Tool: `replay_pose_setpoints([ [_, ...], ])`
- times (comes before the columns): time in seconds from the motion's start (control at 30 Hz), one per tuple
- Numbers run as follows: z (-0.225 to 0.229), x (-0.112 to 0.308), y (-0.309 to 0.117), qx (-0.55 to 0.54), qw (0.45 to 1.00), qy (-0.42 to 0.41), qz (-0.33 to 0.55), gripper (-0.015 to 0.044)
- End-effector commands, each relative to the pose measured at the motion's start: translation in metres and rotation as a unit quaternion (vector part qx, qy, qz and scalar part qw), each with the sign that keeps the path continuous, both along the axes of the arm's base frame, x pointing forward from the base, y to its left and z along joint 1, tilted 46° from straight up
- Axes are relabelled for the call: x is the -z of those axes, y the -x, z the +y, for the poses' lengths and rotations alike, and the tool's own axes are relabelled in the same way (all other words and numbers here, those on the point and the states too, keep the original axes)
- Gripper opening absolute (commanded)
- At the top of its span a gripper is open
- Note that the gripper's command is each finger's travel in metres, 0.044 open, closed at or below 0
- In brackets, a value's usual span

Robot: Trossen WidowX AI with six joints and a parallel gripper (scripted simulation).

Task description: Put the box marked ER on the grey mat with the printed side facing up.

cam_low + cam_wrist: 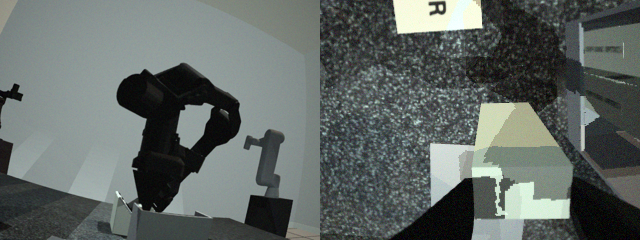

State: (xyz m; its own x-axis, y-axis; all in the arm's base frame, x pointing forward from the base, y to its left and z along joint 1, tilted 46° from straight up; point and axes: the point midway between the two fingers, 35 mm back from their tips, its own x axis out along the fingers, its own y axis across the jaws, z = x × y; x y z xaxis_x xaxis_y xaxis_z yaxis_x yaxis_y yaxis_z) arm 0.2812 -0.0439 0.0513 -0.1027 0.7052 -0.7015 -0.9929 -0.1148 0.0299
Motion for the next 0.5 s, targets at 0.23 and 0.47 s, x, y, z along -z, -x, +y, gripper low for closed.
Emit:
replay_pose_setpoints([
  [0.23, -0.020, 0.018, 0.009, 0.012, 1.000, 0.004, 0.015, 0.0159],
  [0.47, -0.032, 0.028, 0.016, 0.021, 0.999, 0.004, 0.025, 0.0159],
])
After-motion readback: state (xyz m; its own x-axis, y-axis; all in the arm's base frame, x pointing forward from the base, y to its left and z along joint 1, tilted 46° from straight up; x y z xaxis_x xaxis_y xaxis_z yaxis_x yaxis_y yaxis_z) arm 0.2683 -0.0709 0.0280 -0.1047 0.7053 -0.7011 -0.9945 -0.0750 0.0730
